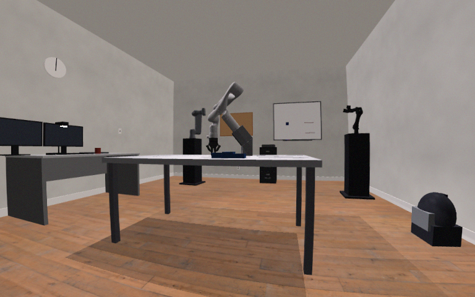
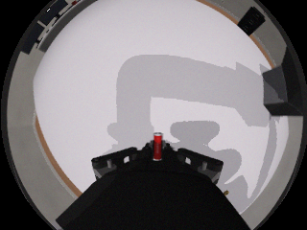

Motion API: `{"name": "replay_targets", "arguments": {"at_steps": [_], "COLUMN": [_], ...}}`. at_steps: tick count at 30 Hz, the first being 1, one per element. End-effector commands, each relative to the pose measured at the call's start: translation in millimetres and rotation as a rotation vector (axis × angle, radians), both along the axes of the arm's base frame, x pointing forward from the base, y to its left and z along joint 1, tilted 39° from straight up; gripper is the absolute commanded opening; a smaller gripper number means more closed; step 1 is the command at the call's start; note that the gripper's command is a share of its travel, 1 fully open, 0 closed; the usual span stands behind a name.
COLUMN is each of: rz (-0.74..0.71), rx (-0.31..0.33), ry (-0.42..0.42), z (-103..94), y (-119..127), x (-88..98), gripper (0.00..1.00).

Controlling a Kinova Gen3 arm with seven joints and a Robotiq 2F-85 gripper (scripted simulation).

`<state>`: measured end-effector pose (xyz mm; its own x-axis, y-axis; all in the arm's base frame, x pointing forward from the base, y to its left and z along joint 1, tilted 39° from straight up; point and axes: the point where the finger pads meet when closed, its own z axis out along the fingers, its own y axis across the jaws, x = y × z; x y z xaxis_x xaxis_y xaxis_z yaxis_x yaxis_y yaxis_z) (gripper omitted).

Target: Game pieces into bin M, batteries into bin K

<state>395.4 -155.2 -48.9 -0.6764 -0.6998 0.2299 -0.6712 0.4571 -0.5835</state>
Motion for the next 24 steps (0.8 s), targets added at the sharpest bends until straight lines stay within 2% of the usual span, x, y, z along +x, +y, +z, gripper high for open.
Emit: {"name": "replay_targets", "arguments": {"at_steps": [1,13,24], "rz": [0.003,0.003,-0.005], "rx": [0.001,0.001,-0.004], "ry": [0.001,0.001,-0.001], "z": [-1.6,-1.6,29.5], "y": [0,0,19], "x": [0.6,0.6,-12.2], "gripper": [0.09,0.09,0.09]}}
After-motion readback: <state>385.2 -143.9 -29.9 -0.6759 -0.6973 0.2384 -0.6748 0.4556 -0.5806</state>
